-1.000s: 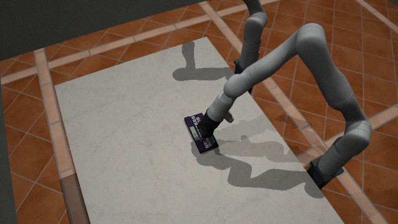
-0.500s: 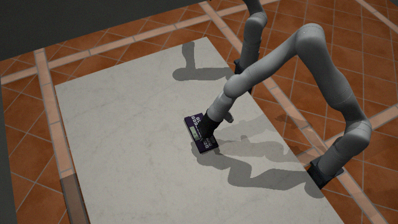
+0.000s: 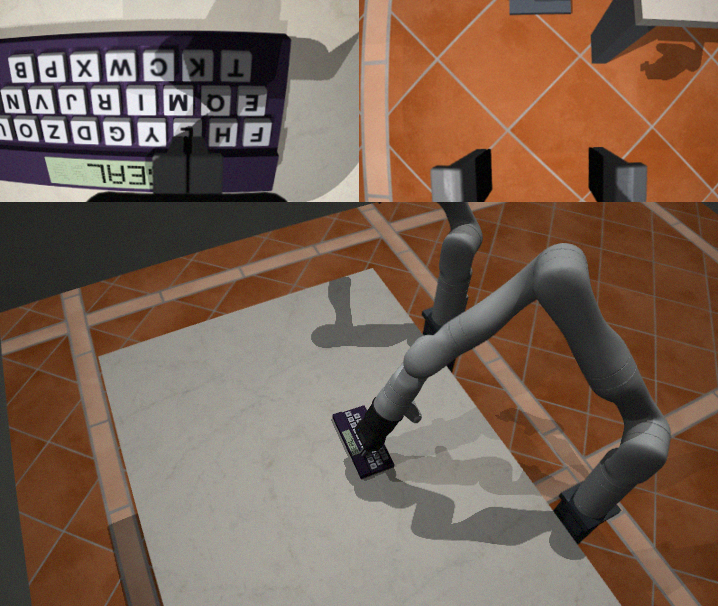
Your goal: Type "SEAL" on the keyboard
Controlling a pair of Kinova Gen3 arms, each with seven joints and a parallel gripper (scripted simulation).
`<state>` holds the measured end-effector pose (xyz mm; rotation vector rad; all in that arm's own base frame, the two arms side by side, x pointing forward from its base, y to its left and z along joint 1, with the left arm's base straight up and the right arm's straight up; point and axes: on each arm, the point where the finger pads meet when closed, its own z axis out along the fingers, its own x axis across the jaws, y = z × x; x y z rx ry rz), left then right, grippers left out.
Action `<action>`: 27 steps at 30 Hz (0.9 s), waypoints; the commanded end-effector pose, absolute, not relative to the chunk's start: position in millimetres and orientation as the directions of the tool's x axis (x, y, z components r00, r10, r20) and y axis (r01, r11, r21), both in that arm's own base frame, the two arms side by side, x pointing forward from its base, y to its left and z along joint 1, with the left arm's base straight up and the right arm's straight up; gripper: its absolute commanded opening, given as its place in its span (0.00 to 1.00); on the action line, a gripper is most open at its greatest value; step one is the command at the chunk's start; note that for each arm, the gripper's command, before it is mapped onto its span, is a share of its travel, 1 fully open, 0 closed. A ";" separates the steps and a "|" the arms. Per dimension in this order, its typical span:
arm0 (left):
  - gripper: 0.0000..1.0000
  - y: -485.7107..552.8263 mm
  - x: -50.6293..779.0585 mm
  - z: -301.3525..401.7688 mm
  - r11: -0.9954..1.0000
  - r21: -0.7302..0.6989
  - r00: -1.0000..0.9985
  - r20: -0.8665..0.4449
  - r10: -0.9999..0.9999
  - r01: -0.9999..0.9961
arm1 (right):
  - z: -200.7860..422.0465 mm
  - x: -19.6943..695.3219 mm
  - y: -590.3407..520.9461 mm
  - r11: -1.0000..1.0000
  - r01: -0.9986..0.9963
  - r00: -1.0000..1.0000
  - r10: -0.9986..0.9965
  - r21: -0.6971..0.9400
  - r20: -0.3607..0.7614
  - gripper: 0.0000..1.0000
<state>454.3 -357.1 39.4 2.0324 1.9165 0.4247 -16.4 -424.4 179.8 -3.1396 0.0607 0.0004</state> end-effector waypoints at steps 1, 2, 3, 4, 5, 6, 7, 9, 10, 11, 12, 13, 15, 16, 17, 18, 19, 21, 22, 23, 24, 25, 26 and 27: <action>0.00 -357.6 454.9 41.6 -0.053 0.424 0.059 -0.001 0.998 0.904 | 180.4 -16.4 -424.7 -0.999 -0.039 0.999 -0.039 0.000 0.000 1.00; 0.00 -357.6 454.9 43.2 -0.053 0.424 0.059 -0.001 0.998 0.904 | 180.4 -16.4 -424.7 -0.999 -0.039 0.999 -0.039 0.000 0.000 1.00; 0.00 -357.6 454.9 44.7 -0.053 0.424 0.059 -0.001 0.998 0.904 | 180.4 -16.4 -424.7 -0.999 -0.039 0.999 -0.039 0.000 0.000 1.00; 0.00 -357.6 454.9 45.8 -0.053 0.424 0.059 -0.001 0.998 0.904 | 180.4 -16.4 -424.7 -0.999 -0.039 0.999 -0.039 0.000 0.000 1.00; 0.00 -357.6 454.9 46.5 -0.053 0.424 0.059 -0.001 0.998 0.904 | 180.4 -16.4 -424.7 -0.999 -0.039 0.999 -0.039 0.000 0.000 1.00; 0.00 -357.6 454.9 46.8 -0.053 0.424 0.059 -0.001 0.998 0.904 | 180.4 -16.4 -424.7 -0.999 -0.039 0.999 -0.039 0.000 0.000 1.00; 0.00 -357.6 454.9 46.9 -0.053 0.424 0.059 -0.001 0.998 0.904 | 180.4 -16.4 -424.7 -0.999 -0.039 0.999 -0.039 0.000 0.000 1.00; 0.00 -357.6 454.9 47.0 -0.053 0.424 0.059 -0.001 0.998 0.904 | 180.4 -16.4 -424.7 -0.999 -0.039 0.999 -0.039 0.000 0.000 1.00; 0.00 -357.6 454.9 47.2 -0.053 0.424 0.059 -0.001 0.998 0.904 | 180.4 -16.4 -424.7 -0.999 -0.039 0.999 -0.039 0.000 0.000 1.00; 0.00 -357.6 454.9 47.7 -0.053 0.424 0.059 -0.001 0.998 0.904 | 180.4 -16.4 -424.7 -0.999 -0.039 0.999 -0.039 0.000 0.000 1.00; 0.00 -357.6 454.9 48.3 -0.053 0.424 0.059 -0.001 0.998 0.904 | 180.4 -16.4 -424.7 -0.999 -0.039 0.999 -0.039 0.000 0.000 1.00; 0.00 -357.6 454.9 49.2 -0.053 0.424 0.059 -0.001 0.998 0.904 | 180.4 -16.4 -424.7 -0.999 -0.039 0.999 -0.039 0.000 0.000 1.00; 0.00 -357.6 454.9 51.5 -0.053 0.424 0.059 -0.001 0.998 0.904 | 180.4 -16.4 -424.7 -0.999 -0.039 0.999 -0.039 0.000 0.000 1.00; 0.00 -357.6 454.9 53.0 -0.053 0.424 0.059 -0.001 0.998 0.904 | 180.4 -16.4 -424.7 -0.999 -0.039 0.999 -0.039 0.000 0.000 1.00; 0.00 -357.6 454.9 53.0 -0.053 0.424 0.059 -0.001 0.998 0.904 | 180.4 -16.4 -424.7 -0.999 -0.039 0.999 -0.039 0.000 0.000 1.00; 0.00 -357.6 454.9 53.0 -0.053 0.424 0.059 -0.001 0.998 0.904 | 180.4 -16.4 -424.7 -0.999 -0.039 0.999 -0.039 0.000 0.000 1.00; 0.00 -357.6 454.9 54.6 -0.053 0.424 0.059 -0.001 0.998 0.904 | 180.4 -16.4 -424.7 -0.999 -0.039 0.999 -0.039 0.000 0.000 1.00; 0.00 -357.6 454.9 58.0 -0.053 0.424 0.059 -0.001 0.998 0.904 | 180.4 -16.4 -424.7 -0.999 -0.039 0.999 -0.039 0.000 0.000 1.00; 0.00 -357.5 454.9 59.7 -0.053 0.424 0.059 -0.001 0.998 0.904 | 180.4 -16.4 -424.7 -0.999 -0.039 0.999 -0.039 0.000 0.000 1.00; 0.00 -357.5 454.9 61.3 -0.053 0.424 0.059 -0.001 0.998 0.904 | 180.4 -16.4 -424.7 -0.999 -0.039 0.999 -0.039 0.000 0.000 1.00; 0.00 -357.5 454.9 62.9 -0.053 0.424 0.059 -0.001 0.998 0.904 | 180.4 -16.4 -424.7 -0.999 -0.039 0.999 -0.039 0.000 0.000 1.00; 0.00 -357.5 454.9 64.3 -0.053 0.424 0.059 -0.001 0.998 0.904 | 180.4 -16.4 -424.7 -0.999 -0.039 0.999 -0.039 0.000 0.000 1.00; 0.00 -357.5 454.9 65.6 -0.053 0.424 0.059 -0.001 0.998 0.904 | 180.4 -16.4 -424.7 -0.999 -0.039 0.999 -0.039 0.000 0.000 1.00; 0.00 -357.5 454.9 66.6 -0.053 0.424 0.059 -0.001 0.998 0.904 | 180.4 -16.4 -424.7 -0.999 -0.039 0.999 -0.039 0.000 0.000 1.00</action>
